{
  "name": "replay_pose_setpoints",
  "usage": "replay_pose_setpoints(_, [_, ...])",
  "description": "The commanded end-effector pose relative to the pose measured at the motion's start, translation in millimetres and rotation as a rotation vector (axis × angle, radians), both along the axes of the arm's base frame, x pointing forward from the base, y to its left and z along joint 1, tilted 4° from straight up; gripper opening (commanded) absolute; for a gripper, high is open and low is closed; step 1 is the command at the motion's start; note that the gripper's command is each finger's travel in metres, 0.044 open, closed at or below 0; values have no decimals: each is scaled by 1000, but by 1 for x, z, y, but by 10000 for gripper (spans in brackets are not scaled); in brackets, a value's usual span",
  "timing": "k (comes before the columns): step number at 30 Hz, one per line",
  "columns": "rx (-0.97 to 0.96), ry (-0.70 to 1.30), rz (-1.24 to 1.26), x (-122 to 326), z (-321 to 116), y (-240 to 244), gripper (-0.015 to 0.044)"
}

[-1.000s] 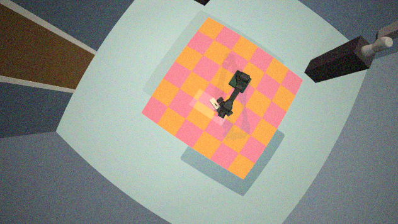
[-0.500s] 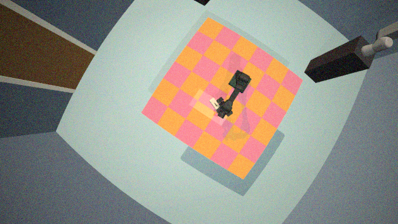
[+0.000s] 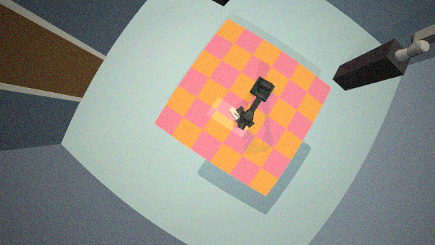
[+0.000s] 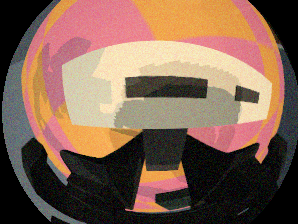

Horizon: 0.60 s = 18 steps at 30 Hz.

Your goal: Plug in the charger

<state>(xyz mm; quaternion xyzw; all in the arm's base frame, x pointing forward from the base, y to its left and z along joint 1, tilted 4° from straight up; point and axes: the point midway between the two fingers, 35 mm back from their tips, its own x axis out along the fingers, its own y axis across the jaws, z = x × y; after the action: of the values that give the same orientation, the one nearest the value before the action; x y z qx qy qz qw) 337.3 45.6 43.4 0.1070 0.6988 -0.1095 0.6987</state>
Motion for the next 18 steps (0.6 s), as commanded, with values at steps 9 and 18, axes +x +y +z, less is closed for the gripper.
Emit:
replay_pose_setpoints(9, [-5, -23, -1, 14, 1, -4, 0])
replay_pose_setpoints(18, [-5, -23, -1, 17, 1, -4, 0])
